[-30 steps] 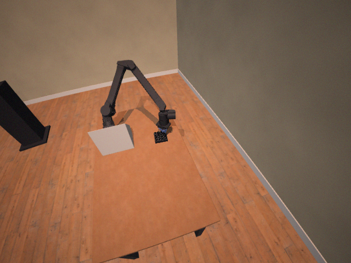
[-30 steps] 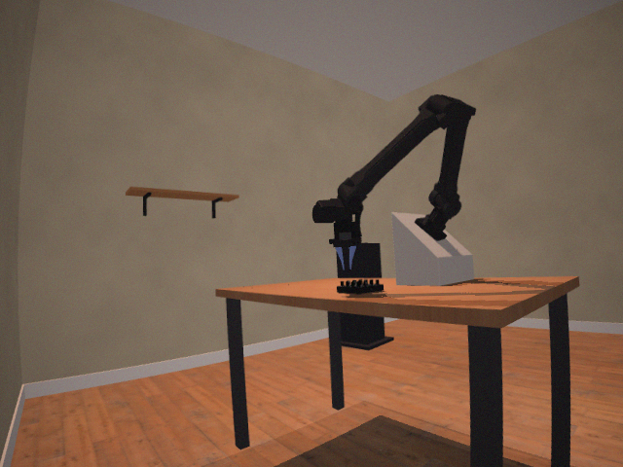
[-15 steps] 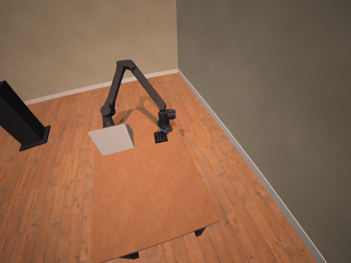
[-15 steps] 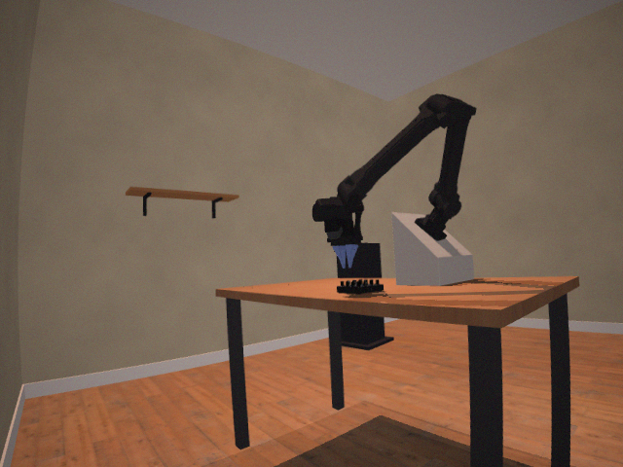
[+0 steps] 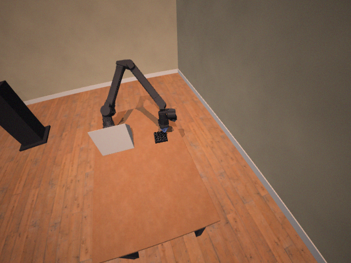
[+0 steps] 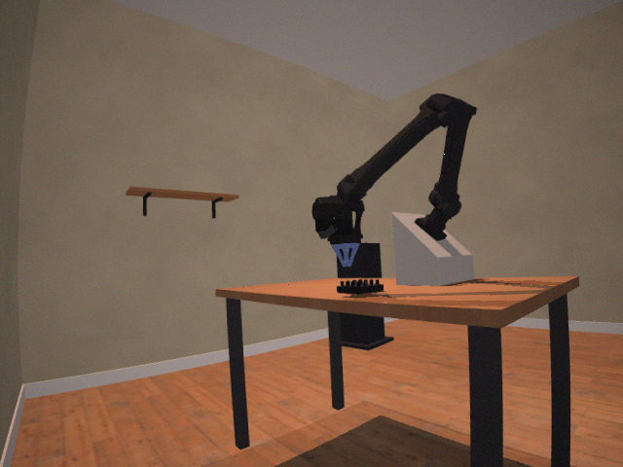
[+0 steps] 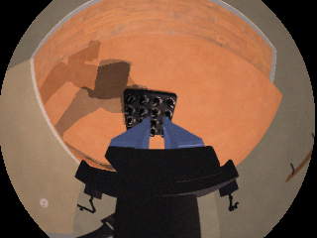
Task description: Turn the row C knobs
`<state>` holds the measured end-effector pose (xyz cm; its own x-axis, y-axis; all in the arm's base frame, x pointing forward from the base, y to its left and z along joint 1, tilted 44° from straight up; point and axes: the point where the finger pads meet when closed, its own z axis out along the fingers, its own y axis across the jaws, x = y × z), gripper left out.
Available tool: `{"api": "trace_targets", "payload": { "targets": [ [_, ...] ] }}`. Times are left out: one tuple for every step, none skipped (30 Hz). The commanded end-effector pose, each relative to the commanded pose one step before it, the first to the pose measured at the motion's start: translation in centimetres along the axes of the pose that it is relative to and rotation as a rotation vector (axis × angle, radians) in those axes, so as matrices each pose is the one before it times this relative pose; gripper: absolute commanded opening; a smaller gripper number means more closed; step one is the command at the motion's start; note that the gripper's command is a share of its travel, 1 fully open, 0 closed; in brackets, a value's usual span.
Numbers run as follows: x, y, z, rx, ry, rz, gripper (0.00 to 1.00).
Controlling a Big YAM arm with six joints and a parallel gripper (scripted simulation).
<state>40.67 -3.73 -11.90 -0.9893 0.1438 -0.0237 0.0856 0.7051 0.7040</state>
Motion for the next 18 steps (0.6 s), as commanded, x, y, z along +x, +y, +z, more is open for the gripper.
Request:
{"api": "trace_targets", "payload": {
  "targets": [
    [-1.969,-0.267,-2.426,0.01982,-0.05606,0.13605,0.20],
    [-0.099,0.134,0.106,0.00088,-0.00051,0.00912,0.20],
    [-0.017,0.170,0.144,0.00049,0.00249,0.00456,0.20],
    [0.019,0.072,0.055,0.00005,0.00197,0.00380,0.20],
    [0.001,-0.001,-0.006,-0.00003,0.00010,0.00191,0.20],
    [-0.002,-0.001,-0.002,0.00000,-0.00003,0.00027,0.20],
    [-0.001,0.000,0.000,0.00000,-0.00001,-0.00002,0.20],
    [0.000,0.000,0.000,0.00000,0.00000,-0.00001,0.20],
    [-0.002,0.000,-0.001,0.00000,-0.00003,-0.00001,0.20],
    [-0.001,0.002,0.000,-0.00008,-0.00002,-0.00002,0.20],
    [-0.001,0.006,0.000,-0.00035,-0.00005,-0.00001,0.20],
    [-0.001,0.000,0.000,-0.00002,-0.00002,-0.00001,0.20],
    [-0.001,0.001,0.000,-0.00004,-0.00001,-0.00001,0.20],
    [0.000,0.000,0.000,0.00000,0.00000,0.00000,0.20],
    [0.000,0.000,0.000,0.00000,0.00000,0.00000,0.20],
    [-0.012,-0.011,0.014,-0.00015,0.00014,0.00005,0.20],
    [0.000,0.002,0.000,-0.00010,-0.00001,0.00000,0.20],
    [0.000,0.000,0.000,-0.00001,0.00000,0.00000,0.20]
  ]
}}
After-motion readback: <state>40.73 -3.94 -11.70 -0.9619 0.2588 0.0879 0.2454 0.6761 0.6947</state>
